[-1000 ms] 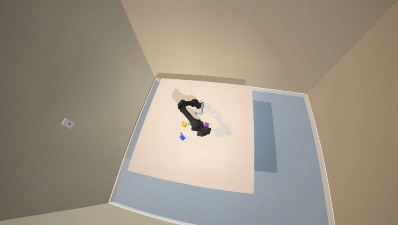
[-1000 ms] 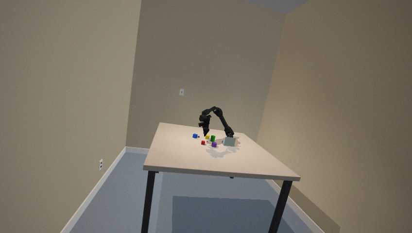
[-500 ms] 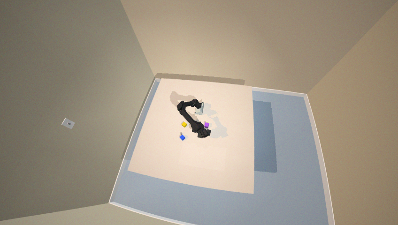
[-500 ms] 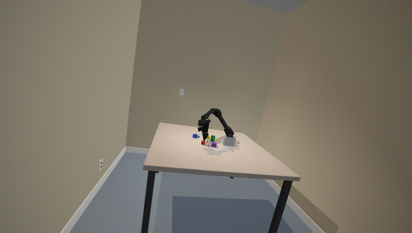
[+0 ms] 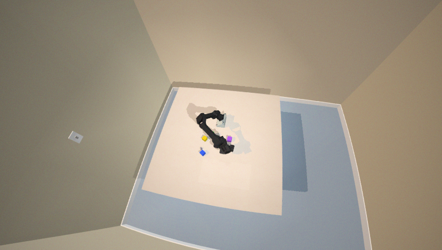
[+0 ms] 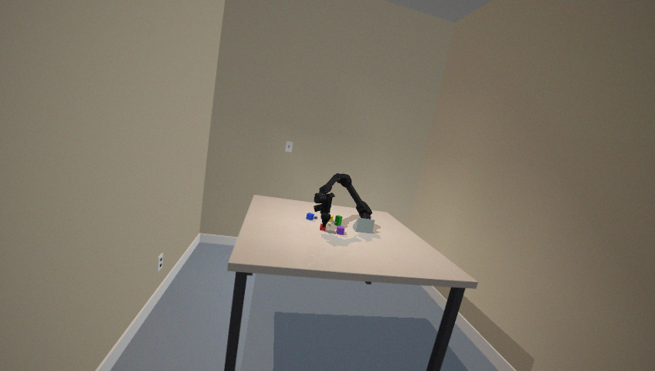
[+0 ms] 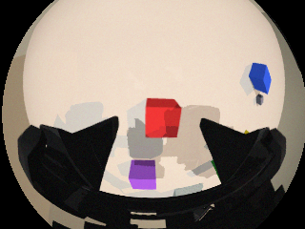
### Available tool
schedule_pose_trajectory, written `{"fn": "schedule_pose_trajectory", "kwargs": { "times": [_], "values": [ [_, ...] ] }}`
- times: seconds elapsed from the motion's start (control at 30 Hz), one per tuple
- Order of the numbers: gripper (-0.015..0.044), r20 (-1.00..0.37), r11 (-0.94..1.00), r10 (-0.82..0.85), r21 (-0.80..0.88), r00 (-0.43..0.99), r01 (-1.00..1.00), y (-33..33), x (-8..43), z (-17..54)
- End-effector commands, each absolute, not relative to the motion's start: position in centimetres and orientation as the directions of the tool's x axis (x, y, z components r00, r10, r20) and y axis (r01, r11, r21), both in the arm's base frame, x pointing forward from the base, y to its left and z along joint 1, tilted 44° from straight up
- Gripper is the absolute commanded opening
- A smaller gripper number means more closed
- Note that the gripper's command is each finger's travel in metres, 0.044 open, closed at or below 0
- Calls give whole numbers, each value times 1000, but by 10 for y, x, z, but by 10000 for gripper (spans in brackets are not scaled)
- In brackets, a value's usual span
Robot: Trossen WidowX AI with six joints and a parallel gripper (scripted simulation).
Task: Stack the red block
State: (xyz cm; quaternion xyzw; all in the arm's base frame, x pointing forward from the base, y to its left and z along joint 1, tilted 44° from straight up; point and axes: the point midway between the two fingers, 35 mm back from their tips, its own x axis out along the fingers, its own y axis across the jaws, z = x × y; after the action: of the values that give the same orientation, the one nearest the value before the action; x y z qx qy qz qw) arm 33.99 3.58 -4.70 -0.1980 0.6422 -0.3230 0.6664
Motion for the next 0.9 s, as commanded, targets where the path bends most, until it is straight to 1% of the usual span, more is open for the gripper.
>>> {"fn": "schedule_pose_trajectory", "kwargs": {
  "times": [0.0,0.37,0.87],
  "values": [
    [440,-724,709,-689,-684,-40,170,29,338,-53],
    [440,-723,708,-690,-685,-40,171,17,337,-65],
    [440,-723,708,-690,-685,-40,171,17,337,-65]
  ]
}}
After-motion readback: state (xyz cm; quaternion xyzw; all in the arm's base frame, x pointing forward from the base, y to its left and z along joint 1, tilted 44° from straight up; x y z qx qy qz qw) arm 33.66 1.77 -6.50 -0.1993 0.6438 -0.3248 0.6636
